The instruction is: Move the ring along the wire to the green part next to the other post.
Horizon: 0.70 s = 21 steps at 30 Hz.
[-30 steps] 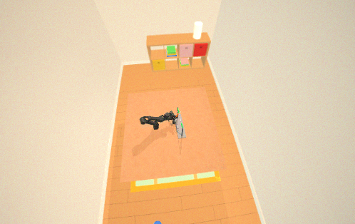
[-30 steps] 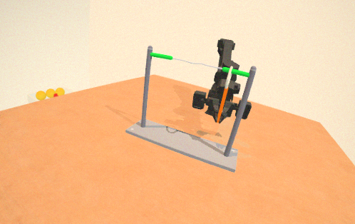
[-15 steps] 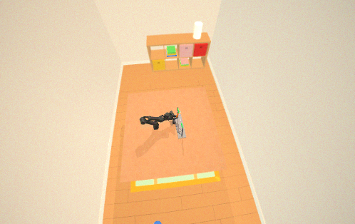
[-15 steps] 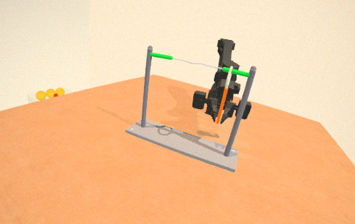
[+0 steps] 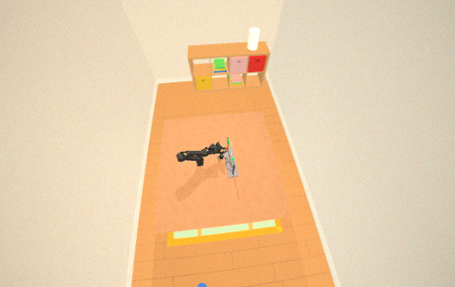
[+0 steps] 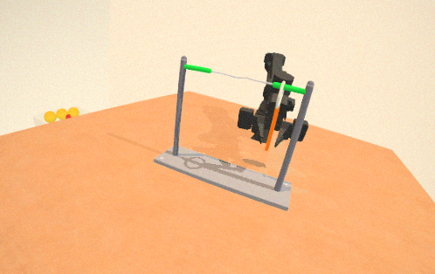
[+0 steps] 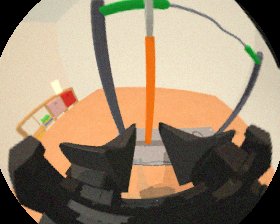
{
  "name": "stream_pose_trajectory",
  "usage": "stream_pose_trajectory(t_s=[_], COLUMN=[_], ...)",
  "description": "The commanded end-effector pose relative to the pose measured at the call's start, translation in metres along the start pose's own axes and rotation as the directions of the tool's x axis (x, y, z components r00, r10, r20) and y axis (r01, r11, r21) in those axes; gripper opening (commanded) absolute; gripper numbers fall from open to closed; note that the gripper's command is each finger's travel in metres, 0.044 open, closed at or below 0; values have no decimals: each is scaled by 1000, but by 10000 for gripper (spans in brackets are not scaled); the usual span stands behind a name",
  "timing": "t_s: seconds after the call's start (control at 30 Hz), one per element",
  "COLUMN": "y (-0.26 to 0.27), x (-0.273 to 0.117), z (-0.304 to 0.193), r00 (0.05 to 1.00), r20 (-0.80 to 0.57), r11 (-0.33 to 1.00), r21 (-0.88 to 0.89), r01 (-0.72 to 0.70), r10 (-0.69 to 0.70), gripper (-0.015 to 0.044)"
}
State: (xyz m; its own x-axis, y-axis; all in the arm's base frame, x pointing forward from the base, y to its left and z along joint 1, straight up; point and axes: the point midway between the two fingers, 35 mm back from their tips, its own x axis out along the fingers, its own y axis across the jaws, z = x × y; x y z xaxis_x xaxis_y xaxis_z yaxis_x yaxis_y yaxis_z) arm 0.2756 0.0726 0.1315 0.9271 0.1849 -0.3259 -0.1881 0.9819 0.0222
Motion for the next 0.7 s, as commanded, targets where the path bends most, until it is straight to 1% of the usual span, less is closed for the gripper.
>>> stream_pose_trajectory(t_s=[0.0, 0.5, 0.67], y=[0, -1, -1], x=[-8, -32, -33], z=[2, -1, -2], r00=[1000, 1000, 1000], r20=[6, 4, 4], r11=[1000, 1000, 1000], r21=[5, 7, 7], r01=[2, 3, 3], r10=[-2, -3, -3], gripper=[160, 160, 160])
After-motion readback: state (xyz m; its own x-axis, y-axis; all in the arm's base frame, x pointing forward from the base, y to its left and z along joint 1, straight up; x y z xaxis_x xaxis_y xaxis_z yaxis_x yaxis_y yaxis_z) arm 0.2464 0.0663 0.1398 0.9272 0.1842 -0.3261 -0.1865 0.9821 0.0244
